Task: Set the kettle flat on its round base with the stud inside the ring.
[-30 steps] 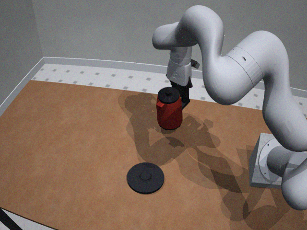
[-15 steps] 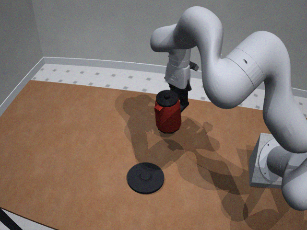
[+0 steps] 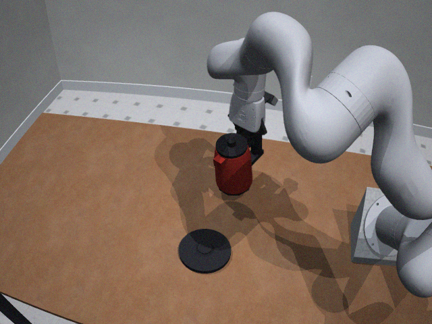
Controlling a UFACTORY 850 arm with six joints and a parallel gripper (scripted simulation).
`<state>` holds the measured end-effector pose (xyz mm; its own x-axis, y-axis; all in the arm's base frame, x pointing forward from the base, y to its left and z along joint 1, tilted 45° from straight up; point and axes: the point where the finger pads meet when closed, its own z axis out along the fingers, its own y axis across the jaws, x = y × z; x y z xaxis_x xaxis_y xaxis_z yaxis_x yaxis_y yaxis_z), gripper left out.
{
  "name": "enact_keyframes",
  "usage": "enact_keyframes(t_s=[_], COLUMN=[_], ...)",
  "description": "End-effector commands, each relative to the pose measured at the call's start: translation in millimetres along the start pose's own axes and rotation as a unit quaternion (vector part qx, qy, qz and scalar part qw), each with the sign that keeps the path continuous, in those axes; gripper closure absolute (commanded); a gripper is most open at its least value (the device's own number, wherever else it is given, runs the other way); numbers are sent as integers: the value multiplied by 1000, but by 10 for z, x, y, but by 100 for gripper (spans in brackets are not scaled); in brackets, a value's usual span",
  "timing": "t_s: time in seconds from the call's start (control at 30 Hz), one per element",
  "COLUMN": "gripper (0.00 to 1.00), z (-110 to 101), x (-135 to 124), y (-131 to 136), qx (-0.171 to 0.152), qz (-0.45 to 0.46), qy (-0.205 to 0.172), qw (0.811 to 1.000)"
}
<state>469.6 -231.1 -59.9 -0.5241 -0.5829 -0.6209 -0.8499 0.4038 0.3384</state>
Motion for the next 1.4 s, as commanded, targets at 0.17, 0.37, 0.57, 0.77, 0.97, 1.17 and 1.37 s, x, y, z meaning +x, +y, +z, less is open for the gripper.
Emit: enact_keyframes(t_s=[0.17,0.37,0.57,0.77,0.97,1.17,1.37], gripper=[100,100,100,100,100,100,100], z=[-12,-12,-12,-12,-11,-11,-11], x=[-315,-454,-668,-886,-1030,-1242,-1443], y=[112,165,247,331,386,467,544], qx=[1,1,1,1,1,1,1], qz=[0,0,0,0,0,0,0], qy=[0,0,0,0,0,0,0], qw=[1000,1000,1000,1000,1000,1000,1000])
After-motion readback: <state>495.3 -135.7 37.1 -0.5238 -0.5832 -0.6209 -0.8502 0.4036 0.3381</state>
